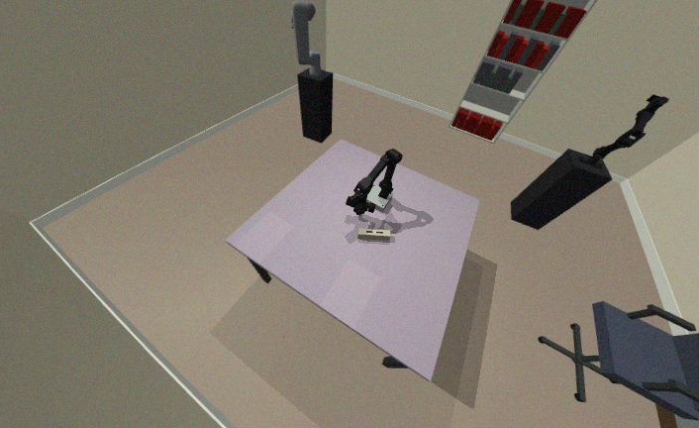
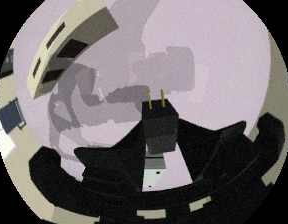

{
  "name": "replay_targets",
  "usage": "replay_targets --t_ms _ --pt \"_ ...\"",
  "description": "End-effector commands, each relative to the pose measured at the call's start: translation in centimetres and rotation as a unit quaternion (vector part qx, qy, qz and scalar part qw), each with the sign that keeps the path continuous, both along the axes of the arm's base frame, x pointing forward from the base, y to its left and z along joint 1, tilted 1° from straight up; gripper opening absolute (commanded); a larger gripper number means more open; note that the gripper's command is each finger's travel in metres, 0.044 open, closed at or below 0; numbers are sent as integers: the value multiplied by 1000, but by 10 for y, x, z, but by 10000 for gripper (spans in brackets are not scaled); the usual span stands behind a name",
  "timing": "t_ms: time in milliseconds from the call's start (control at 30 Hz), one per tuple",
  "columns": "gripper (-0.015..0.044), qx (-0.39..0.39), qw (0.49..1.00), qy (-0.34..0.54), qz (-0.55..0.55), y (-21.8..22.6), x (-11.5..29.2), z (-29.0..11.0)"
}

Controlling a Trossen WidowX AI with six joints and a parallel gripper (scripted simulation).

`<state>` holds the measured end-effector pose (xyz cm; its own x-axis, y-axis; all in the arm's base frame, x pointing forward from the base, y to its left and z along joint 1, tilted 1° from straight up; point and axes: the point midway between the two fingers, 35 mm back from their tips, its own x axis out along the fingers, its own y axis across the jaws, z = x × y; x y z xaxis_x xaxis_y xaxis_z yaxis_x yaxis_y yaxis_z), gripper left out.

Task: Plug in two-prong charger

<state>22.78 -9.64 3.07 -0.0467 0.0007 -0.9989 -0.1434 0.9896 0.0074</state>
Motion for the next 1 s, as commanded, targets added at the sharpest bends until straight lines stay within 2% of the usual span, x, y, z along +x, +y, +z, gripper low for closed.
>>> replay_targets --t_ms 0,967 --pt "0 3 1000 3 11 8 0 -4" --pt "0 4 994 -1 110 61 11 -21"
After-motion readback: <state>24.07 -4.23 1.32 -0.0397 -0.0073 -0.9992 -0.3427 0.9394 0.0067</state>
